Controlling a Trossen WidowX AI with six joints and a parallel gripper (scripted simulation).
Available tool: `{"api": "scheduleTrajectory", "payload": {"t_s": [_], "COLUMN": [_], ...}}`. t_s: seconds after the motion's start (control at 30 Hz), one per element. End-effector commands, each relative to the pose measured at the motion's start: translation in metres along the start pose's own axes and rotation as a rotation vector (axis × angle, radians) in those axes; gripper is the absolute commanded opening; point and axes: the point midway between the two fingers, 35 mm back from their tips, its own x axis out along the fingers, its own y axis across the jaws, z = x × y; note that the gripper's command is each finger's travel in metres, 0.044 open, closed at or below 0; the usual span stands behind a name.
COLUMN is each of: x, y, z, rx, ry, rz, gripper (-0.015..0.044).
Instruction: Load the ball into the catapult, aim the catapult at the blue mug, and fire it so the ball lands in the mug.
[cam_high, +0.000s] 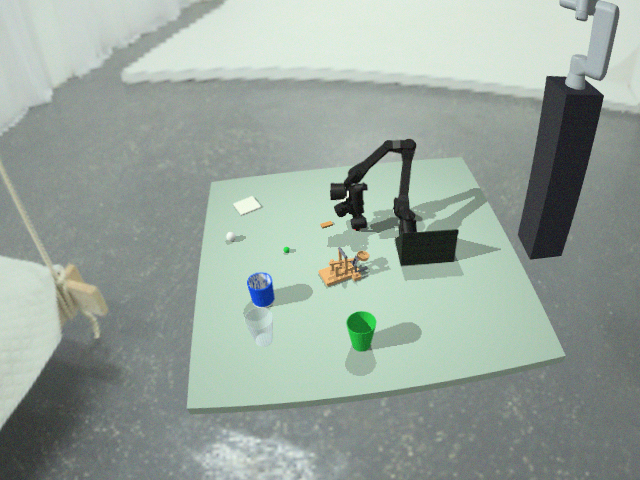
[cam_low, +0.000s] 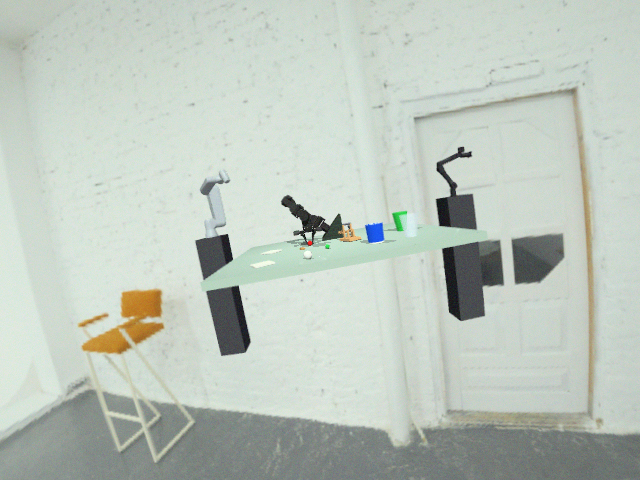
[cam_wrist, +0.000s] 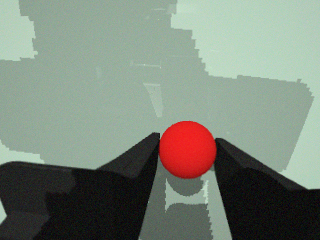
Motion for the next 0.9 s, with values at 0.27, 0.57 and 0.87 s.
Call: {"api": "scheduleTrajectory", "payload": {"t_s": [0.27, 0.57, 0.87], "x": [-0.043, -0.087, -0.124], "y": [0.005, 0.008, 0.006], "z": [0.010, 0.011, 0.006], "rx": [-0.033, -0.058, -0.077], "ry": [-0.011, -0.018, -0.023], "rz": [0.018, 0.019, 0.003], "gripper": [0.0000, 0.0000, 0.0000]}}
